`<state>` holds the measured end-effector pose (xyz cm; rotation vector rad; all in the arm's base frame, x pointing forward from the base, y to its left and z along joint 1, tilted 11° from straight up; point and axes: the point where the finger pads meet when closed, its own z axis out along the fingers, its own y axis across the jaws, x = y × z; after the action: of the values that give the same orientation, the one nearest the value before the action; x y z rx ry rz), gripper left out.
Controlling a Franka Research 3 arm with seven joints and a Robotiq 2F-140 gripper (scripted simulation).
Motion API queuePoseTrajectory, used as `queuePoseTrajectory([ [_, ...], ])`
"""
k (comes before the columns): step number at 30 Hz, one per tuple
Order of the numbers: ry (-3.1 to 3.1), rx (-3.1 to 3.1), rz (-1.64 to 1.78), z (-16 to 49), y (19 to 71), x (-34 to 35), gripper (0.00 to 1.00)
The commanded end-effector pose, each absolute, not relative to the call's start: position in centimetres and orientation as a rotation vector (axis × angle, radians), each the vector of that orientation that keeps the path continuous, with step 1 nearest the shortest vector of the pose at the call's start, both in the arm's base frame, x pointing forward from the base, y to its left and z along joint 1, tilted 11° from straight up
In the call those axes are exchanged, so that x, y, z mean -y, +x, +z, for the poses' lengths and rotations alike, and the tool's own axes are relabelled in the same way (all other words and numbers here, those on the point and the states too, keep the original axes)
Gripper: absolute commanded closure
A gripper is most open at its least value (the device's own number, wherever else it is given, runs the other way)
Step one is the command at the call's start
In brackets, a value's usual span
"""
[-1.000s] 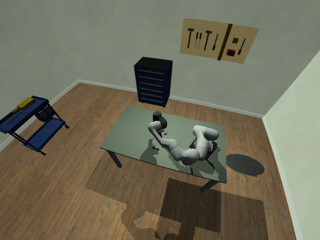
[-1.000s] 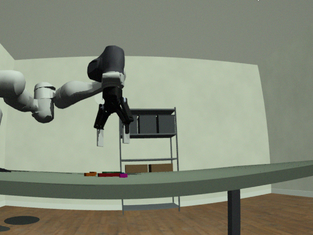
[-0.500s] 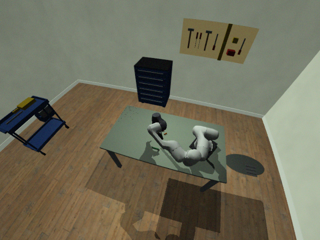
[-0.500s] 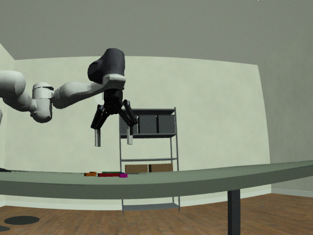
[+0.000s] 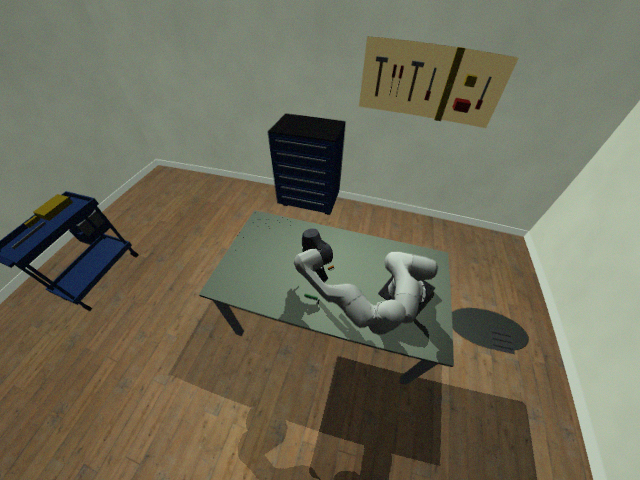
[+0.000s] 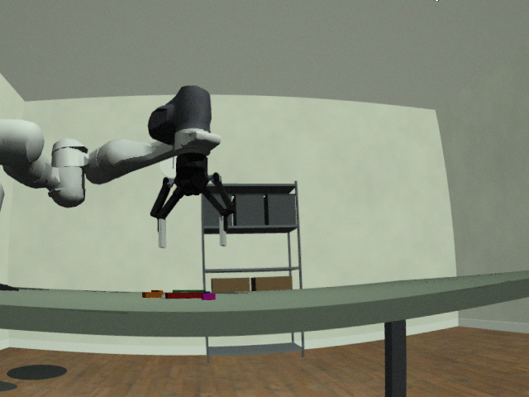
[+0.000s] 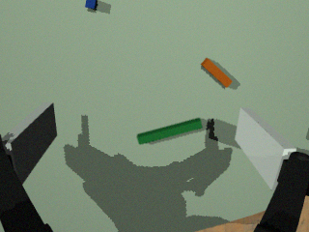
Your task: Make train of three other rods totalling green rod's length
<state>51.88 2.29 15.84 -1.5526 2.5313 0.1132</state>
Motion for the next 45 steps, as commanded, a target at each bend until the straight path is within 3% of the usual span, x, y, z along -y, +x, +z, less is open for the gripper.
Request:
queuePoseTrajectory([
  [1, -1.753, -2.386, 0.088, 16.1, 52.1, -2.8, 0.00],
  [45, -1.934, -2.236, 0.067, 16.3, 52.3, -4.2, 0.00],
])
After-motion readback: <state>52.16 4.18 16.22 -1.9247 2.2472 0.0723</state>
